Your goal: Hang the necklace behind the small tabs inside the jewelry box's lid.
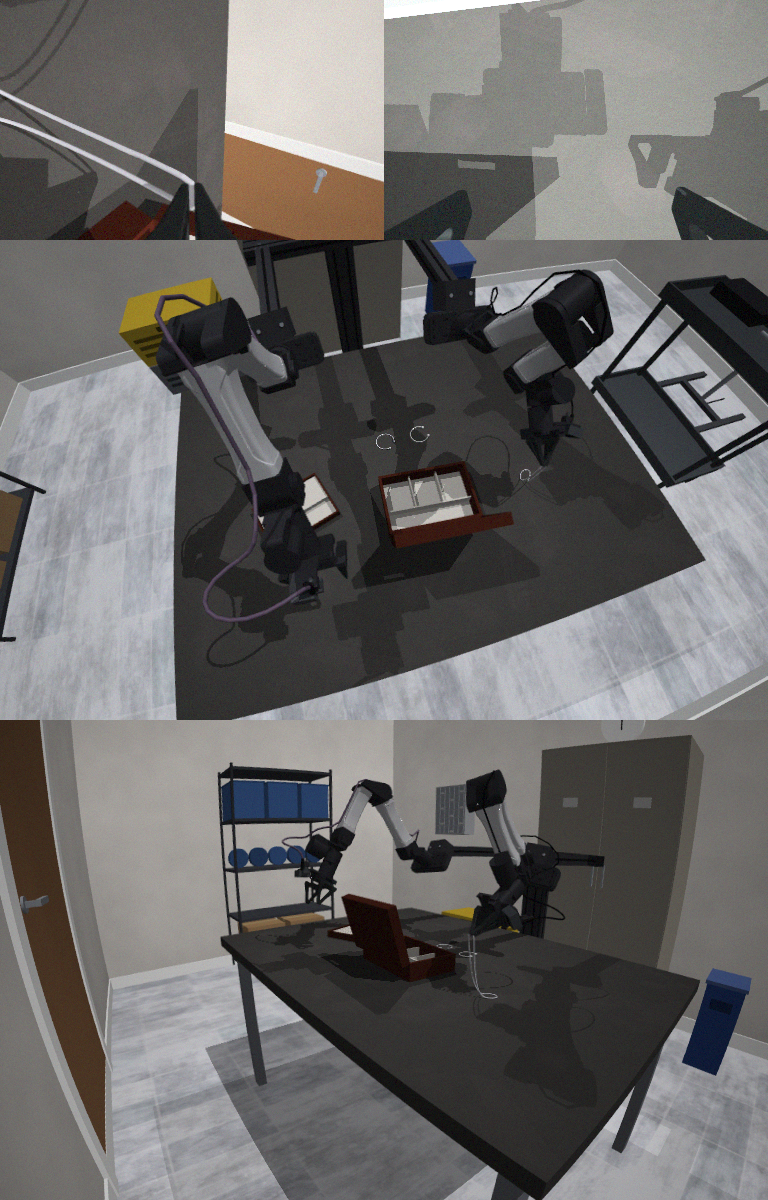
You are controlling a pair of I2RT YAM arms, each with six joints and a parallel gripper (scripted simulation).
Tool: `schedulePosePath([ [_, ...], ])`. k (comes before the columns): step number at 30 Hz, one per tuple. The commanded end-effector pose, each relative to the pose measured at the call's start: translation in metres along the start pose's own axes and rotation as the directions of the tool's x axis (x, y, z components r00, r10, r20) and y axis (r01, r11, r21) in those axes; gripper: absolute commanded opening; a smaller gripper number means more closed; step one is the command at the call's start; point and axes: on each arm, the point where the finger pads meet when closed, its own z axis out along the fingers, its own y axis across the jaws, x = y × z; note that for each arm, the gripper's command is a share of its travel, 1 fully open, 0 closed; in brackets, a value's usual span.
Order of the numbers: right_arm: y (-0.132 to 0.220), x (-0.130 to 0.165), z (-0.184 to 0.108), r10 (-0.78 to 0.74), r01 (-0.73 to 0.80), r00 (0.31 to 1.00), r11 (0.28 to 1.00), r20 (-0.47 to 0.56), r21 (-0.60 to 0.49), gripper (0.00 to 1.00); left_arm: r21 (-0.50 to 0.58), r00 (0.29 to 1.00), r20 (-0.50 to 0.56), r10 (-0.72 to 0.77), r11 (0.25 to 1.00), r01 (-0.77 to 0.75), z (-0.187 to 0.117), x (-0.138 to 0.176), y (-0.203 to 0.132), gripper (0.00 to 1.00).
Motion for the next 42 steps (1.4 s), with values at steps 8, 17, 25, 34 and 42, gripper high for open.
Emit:
schedulePosePath([
  [8,0.0013,-0.0334,-0.0199,0.006,-0.006,0.997,1.0,0.077,0.0,1.0,0.021,1.0,0.01,0.009,1.0,-0.009,0.0005,-0.0033,-0.006,0.03],
  [17,0.0013,-0.0334,-0.0199,0.006,-0.006,0.997,1.0,0.078,0.0,1.0,0.023,1.0,0.01,0.008,1.0,-0.009,0.0002,-0.0032,-0.0069,0.03],
  [25,0.0013,-0.0338,-0.02,0.006,-0.006,0.997,1.0,0.079,0.0,1.0,0.024,1.0,0.009,0.008,1.0,-0.008,0.0,-0.0031,-0.007,0.03],
  [34,0.0013,-0.0343,-0.02,0.006,-0.006,0.997,1.0,0.081,0.0,1.0,0.024,1.0,0.009,0.007,1.0,-0.007,-0.0003,-0.003,-0.0071,0.03],
  [42,0.0013,-0.0343,-0.02,0.006,-0.006,0.997,1.0,0.081,0.0,1.0,0.024,1.0,0.009,0.007,1.0,-0.008,-0.0003,-0.003,-0.0071,0.03],
])
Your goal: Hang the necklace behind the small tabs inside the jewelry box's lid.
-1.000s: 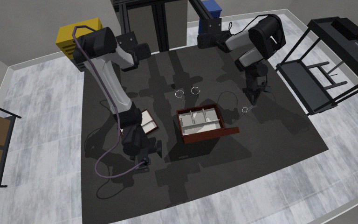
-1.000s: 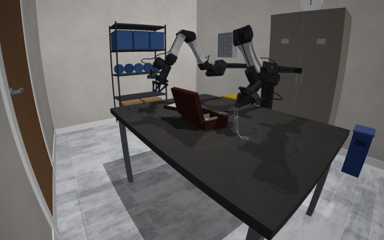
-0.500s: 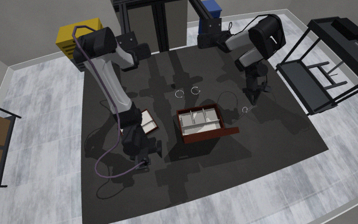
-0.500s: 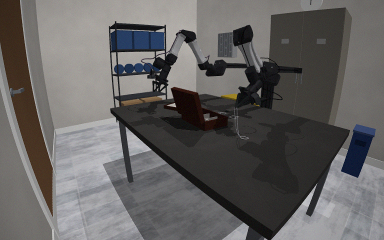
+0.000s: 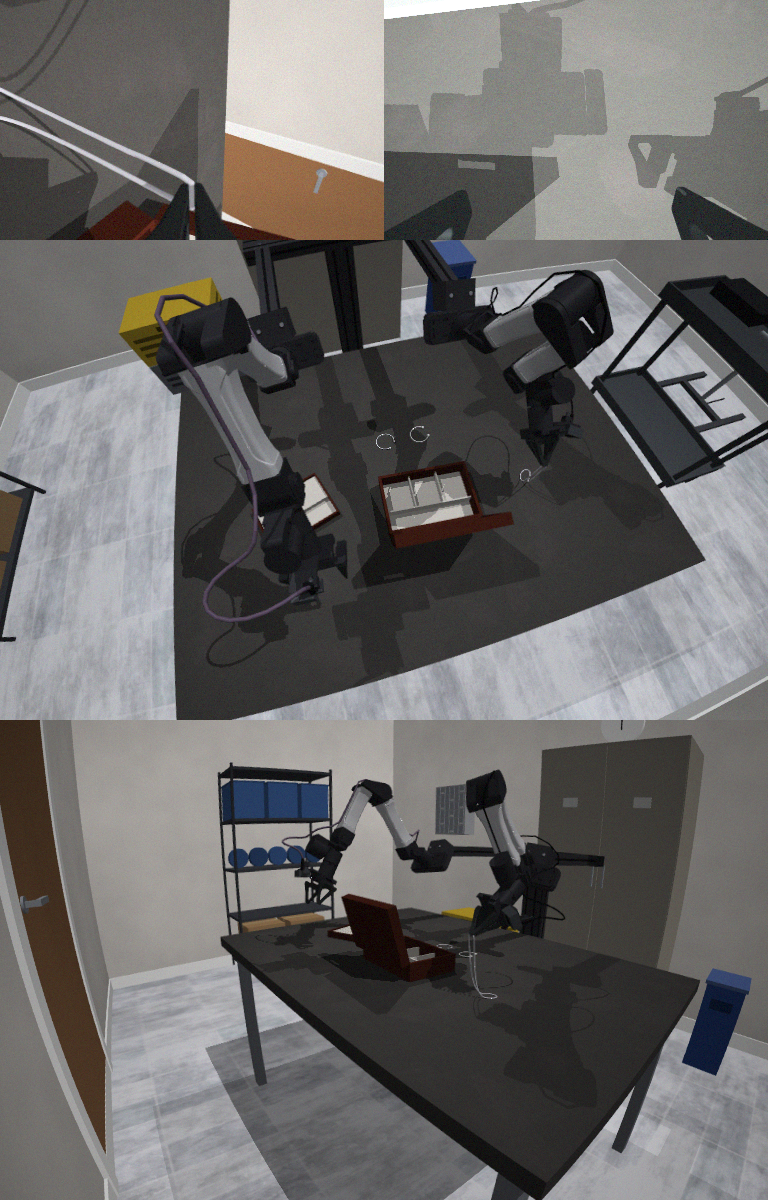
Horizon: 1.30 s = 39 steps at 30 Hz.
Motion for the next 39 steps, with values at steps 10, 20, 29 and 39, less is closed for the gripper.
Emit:
schedulePosePath([
  [10,0.001,-0.034,-0.02,0.006,-0.006,0.997,1.0,0.081,0.0,1.0,0.025,1.0,0.009,0.008,1.0,-0.009,0.0,-0.003,-0.008,0.03],
  [20,0.001,-0.034,-0.02,0.006,-0.006,0.997,1.0,0.081,0.0,1.0,0.008,1.0,-0.019,-0.014,1.0,0.014,-0.01,0.002,-0.015,0.03],
  [29,0.001,-0.034,-0.02,0.006,-0.006,0.997,1.0,0.081,0.0,1.0,0.016,1.0,-0.023,-0.011,1.0,0.011,-0.017,0.001,-0.031,0.03],
  [39,0.001,-0.034,-0.02,0.006,-0.006,0.997,1.0,0.081,0.0,1.0,-0.017,0.999,-0.022,-0.037,0.999,0.037,-0.033,0.001,-0.038,0.03],
])
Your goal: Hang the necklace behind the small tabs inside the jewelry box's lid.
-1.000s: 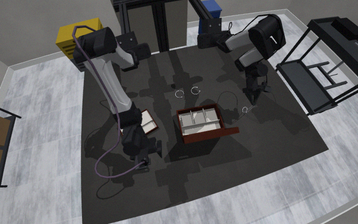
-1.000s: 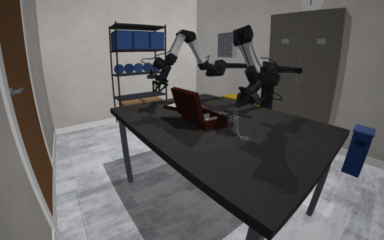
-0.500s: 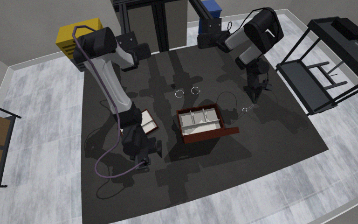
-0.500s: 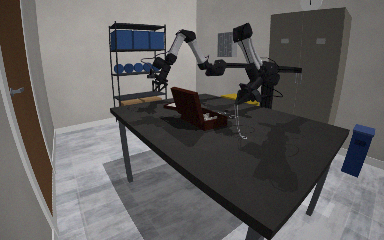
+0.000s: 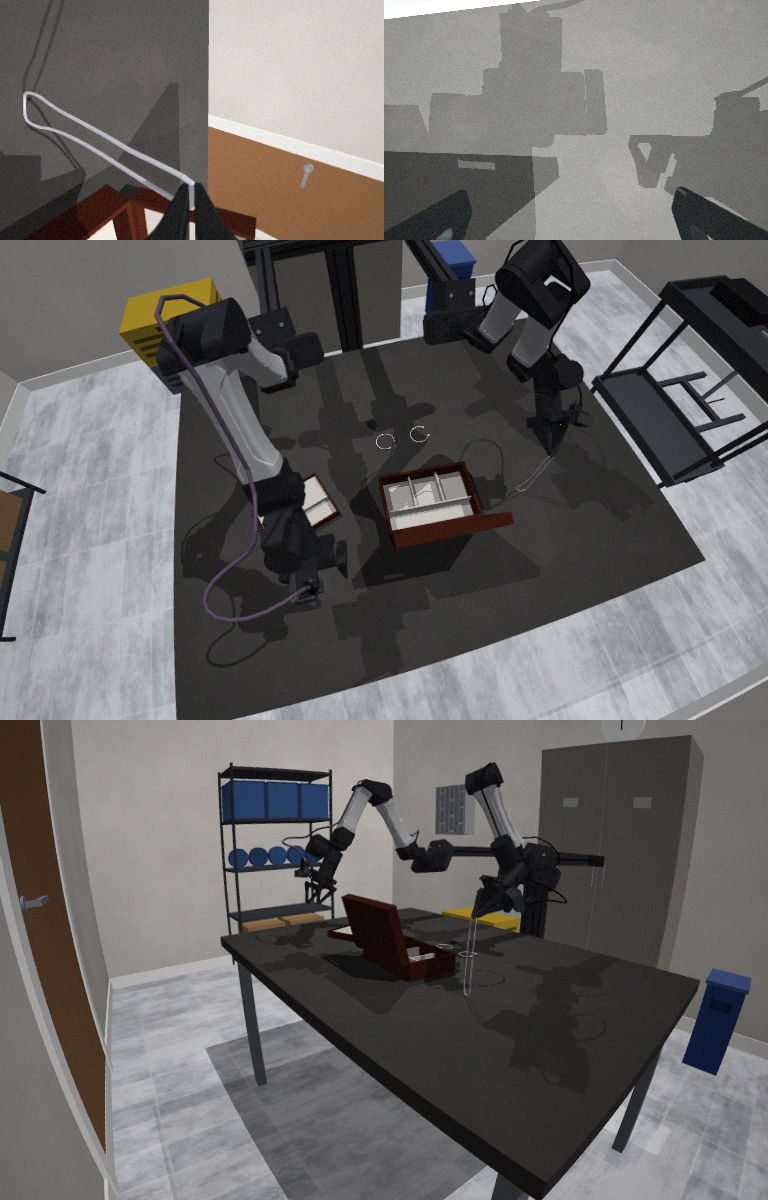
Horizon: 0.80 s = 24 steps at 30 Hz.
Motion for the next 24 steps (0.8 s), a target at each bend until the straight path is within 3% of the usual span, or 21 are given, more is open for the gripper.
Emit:
schedulePosePath([
  [1,0.001,-0.034,-0.02,0.006,-0.006,0.997,1.0,0.081,0.0,1.0,0.002,1.0,-0.008,0.002,1.0,-0.002,-0.003,0.001,-0.014,0.03],
  [24,0.001,-0.034,-0.02,0.006,-0.006,0.997,1.0,0.081,0.0,1.0,0.041,0.998,0.011,0.062,0.997,-0.062,-0.019,0.003,-0.049,0.03],
])
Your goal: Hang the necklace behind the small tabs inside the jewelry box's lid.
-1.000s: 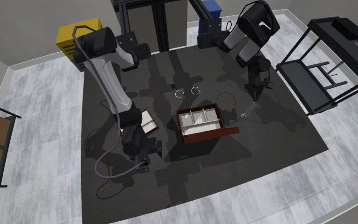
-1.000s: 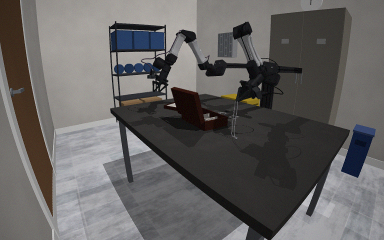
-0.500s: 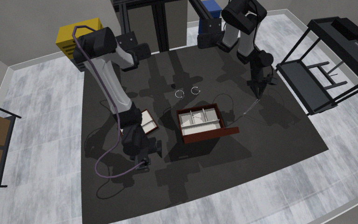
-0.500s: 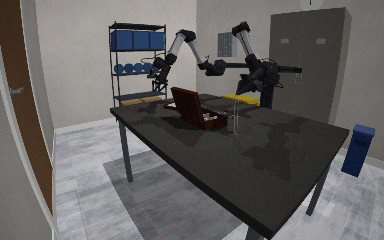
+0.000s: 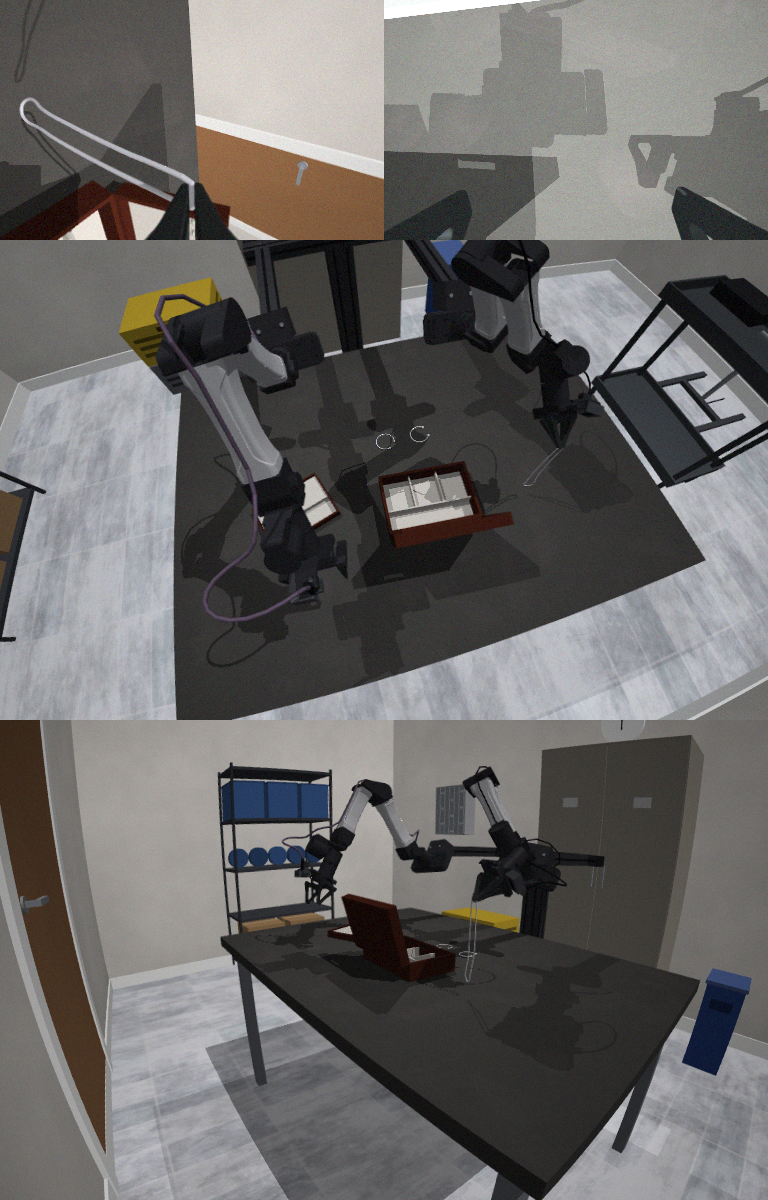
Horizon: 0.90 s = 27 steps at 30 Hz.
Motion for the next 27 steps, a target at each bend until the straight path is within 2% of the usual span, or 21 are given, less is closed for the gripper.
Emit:
schedulePosePath([
  [1,0.001,-0.034,-0.02,0.006,-0.006,0.997,1.0,0.081,0.0,1.0,0.046,0.999,-0.01,0.045,0.998,-0.044,0.003,0.003,-0.021,0.03],
  [19,0.001,-0.034,-0.02,0.006,-0.006,0.997,1.0,0.081,0.0,1.0,0.034,1.0,-0.016,0.009,0.999,-0.008,0.005,0.001,-0.013,0.03],
  [20,0.001,-0.034,-0.02,0.006,-0.006,0.997,1.0,0.081,0.0,1.0,0.07,0.999,-0.02,0.048,0.996,-0.046,0.001,0.004,-0.029,0.03],
  [27,0.001,-0.034,-0.02,0.006,-0.006,0.997,1.0,0.081,0.0,1.0,0.03,0.997,-0.07,-0.025,0.999,0.027,-0.011,0.011,-0.034,0.03],
])
